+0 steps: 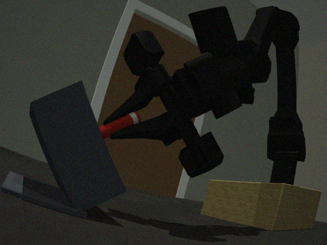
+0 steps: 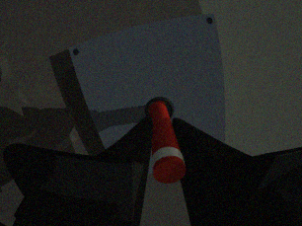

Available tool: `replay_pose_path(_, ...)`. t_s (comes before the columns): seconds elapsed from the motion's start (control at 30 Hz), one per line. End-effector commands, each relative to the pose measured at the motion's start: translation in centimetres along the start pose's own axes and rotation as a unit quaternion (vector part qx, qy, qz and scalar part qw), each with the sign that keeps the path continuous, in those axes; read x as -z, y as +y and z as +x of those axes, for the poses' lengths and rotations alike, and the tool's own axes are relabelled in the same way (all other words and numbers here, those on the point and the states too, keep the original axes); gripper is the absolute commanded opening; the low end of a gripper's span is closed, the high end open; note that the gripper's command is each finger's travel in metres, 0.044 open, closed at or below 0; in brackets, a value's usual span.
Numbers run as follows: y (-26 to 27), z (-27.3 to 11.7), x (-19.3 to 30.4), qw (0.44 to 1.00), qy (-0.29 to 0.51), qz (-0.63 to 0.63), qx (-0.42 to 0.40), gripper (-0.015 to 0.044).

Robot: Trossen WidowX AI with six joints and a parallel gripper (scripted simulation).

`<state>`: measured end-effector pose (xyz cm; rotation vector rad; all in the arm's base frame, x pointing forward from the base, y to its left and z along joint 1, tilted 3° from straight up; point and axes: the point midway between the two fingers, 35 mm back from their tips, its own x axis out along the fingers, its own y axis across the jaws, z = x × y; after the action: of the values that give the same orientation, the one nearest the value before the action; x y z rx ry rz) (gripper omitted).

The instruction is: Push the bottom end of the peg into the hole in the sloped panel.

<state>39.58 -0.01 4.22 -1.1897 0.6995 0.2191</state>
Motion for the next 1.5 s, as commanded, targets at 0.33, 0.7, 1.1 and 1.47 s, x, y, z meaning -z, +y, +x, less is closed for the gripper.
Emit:
replay_pose_path(0.33,-0.07,0.70,-0.14,1.000,-0.003,-0.002,0.000,0.0000)
replay_pose_path(0.7,-0.22,0.99,-0.21,1.000,-0.003,-0.002,0.000,0.0000)
replay_pose_path(1.1,-0.03,0.90,-0.03,1.000,0.000,0.000,-0.001,0.0105)
replay_pose_path(1.47,-0.05,0.79,-0.04,1.000,0.000,0.000,-0.001,0.0394)
